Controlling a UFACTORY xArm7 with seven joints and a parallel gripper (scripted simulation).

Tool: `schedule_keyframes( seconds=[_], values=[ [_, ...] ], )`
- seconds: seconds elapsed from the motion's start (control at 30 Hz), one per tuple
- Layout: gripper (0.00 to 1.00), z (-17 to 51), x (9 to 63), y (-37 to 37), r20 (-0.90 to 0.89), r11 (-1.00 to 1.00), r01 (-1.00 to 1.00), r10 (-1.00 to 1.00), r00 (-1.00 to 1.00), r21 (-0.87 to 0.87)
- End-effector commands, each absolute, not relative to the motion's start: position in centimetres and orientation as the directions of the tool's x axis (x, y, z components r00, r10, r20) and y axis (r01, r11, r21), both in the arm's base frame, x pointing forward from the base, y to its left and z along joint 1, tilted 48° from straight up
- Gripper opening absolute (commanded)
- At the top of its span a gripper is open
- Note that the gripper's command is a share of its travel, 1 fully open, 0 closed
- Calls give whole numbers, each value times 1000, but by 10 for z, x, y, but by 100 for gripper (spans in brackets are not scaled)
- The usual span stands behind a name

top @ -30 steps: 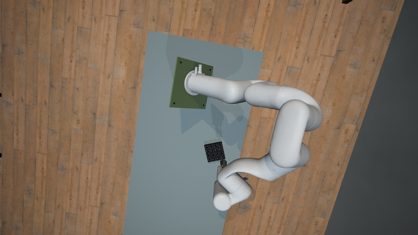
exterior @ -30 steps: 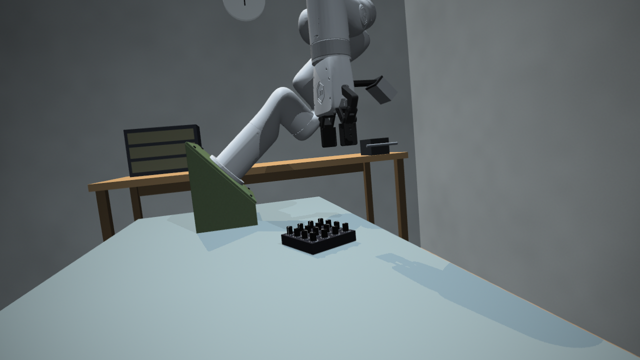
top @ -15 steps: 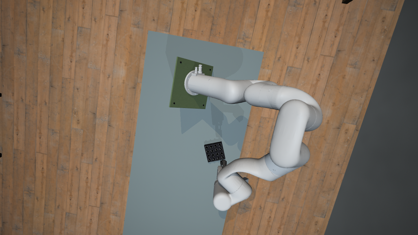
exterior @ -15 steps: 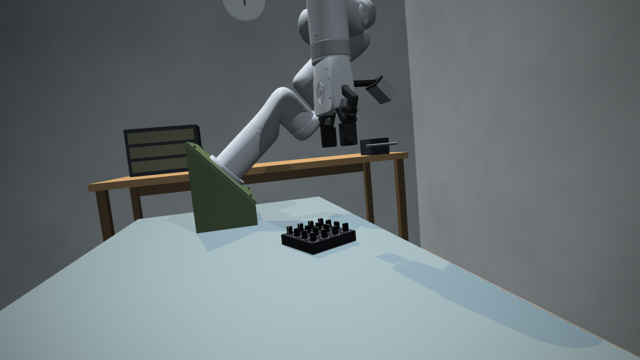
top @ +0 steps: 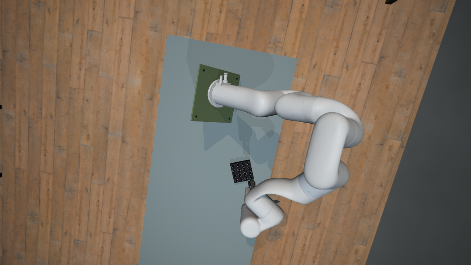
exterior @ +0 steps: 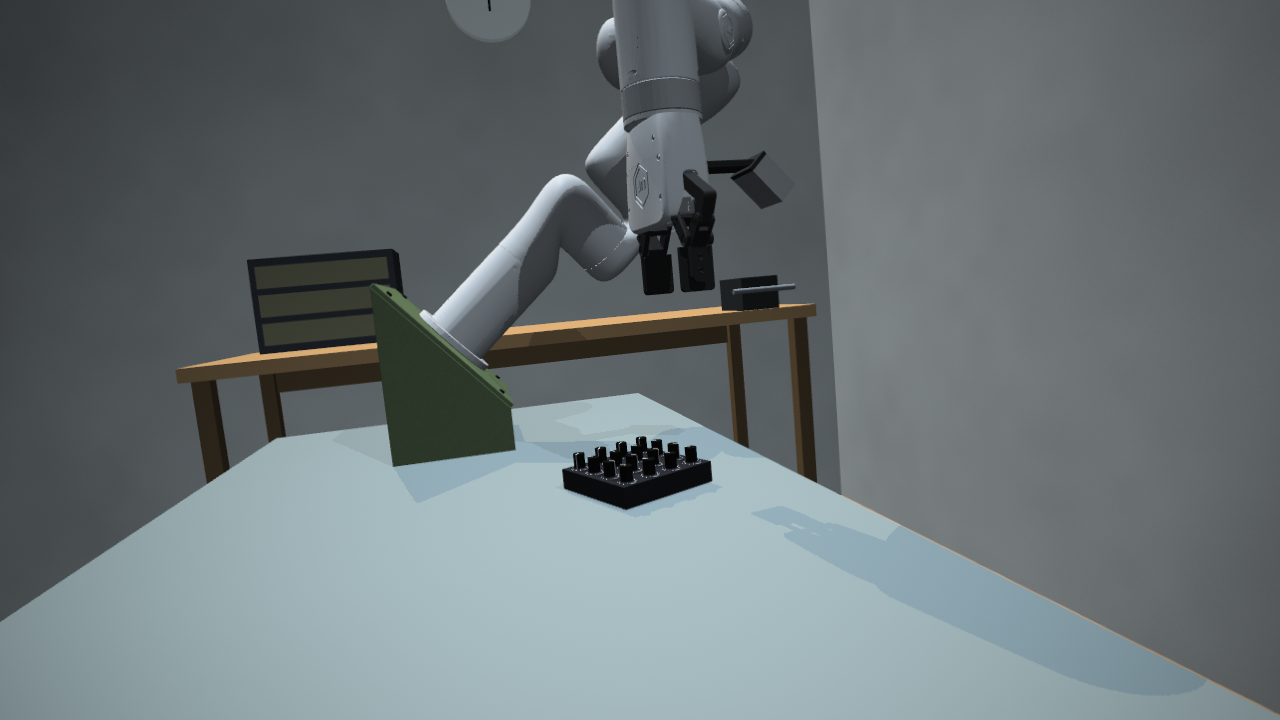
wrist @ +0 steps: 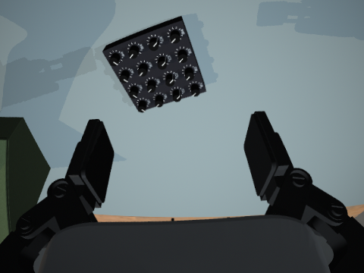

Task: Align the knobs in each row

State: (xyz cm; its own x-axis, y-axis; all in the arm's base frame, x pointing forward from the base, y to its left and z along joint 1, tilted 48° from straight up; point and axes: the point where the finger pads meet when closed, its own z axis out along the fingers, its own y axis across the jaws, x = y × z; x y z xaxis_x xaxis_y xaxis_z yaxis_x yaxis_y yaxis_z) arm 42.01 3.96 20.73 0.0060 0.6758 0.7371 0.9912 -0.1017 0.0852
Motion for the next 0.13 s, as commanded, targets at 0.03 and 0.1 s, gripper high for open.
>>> schedule_keyframes(
  seconds=[0.03, 0.1],
  values=[
    [100, 208, 421, 38, 737, -105, 991, 676, 6, 88],
    [100, 208, 421, 38, 737, -105, 991, 676, 6, 88]
  ],
)
